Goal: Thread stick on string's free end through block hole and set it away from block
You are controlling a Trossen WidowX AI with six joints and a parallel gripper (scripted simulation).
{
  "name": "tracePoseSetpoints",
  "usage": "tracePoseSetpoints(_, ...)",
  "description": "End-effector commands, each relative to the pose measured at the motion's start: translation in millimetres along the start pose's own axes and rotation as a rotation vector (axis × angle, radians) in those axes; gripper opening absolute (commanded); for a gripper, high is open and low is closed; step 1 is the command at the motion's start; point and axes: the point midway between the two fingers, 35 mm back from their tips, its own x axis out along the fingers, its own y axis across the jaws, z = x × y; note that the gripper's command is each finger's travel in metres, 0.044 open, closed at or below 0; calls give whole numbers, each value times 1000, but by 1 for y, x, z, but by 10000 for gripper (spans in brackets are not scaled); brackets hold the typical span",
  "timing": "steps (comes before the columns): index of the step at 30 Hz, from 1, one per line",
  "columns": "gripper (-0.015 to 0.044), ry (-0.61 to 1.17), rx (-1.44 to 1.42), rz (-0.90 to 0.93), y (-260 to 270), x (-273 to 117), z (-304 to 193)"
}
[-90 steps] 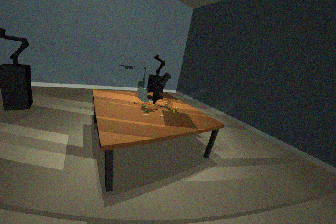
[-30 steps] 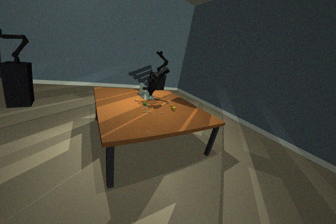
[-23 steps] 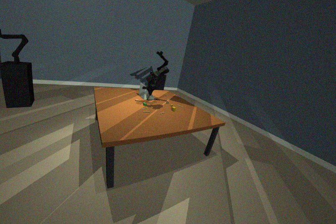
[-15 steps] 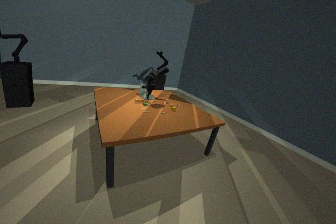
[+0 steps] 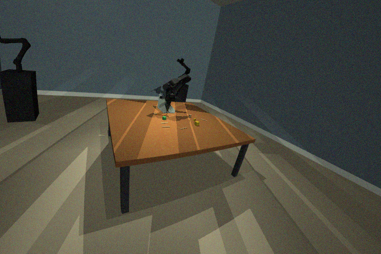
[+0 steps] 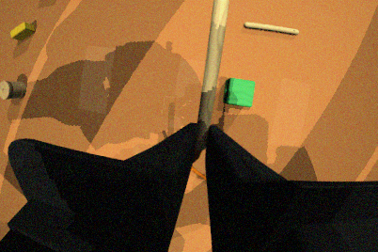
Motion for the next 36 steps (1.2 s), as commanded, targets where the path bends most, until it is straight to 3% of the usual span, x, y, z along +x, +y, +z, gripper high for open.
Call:
tracePoseSetpoints(1,0,-15,1,2,0,-3,-4)
tracePoseSetpoints(11,0,-36,-11,2,-3,-8,-10)
tracePoseSetpoints(36,0,-37,-377,109,-45,-3,10)
